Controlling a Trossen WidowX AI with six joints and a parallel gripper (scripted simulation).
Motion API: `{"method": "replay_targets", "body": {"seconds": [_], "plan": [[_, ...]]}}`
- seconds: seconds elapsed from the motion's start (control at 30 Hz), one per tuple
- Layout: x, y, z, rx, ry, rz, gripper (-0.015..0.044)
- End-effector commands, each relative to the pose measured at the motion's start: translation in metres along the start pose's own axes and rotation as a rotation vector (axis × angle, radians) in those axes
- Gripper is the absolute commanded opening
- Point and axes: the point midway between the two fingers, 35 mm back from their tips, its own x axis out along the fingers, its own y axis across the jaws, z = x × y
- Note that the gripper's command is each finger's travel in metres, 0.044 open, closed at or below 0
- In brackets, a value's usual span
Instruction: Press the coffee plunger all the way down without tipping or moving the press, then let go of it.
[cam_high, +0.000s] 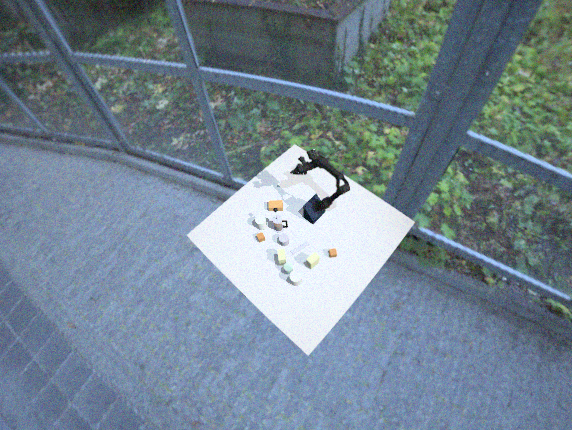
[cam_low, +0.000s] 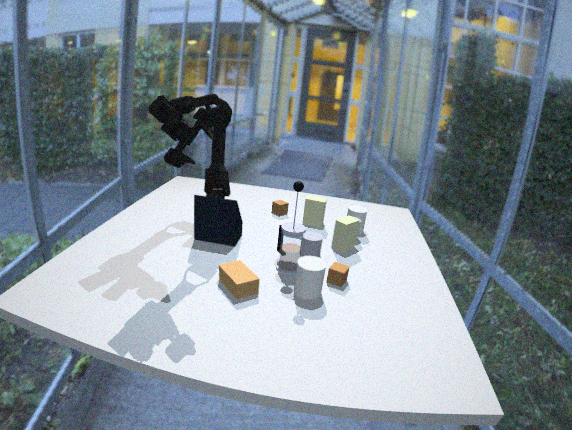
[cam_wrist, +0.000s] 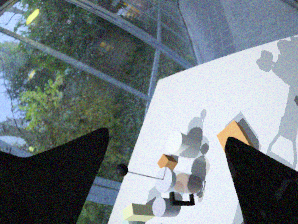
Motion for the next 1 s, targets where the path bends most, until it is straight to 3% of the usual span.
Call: {"method": "replay_targets", "body": {"seconds": [0.0, 0.33, 0.6, 0.77, 0.97], "plan": [[0.001, 0.001, -0.001, -0.006, 0.002, -0.001, 0.0426], [0.061, 0.072, -0.053, -0.483, 0.121, -0.016, 0.044], [0.125, 0.14, -0.156, -1.084, 0.288, 0.085, 0.044], [0.134, 0.136, -0.169, -1.132, 0.301, 0.095, 0.044], [0.148, 0.098, -0.189, -1.13, 0.299, 0.092, 0.044]]}}
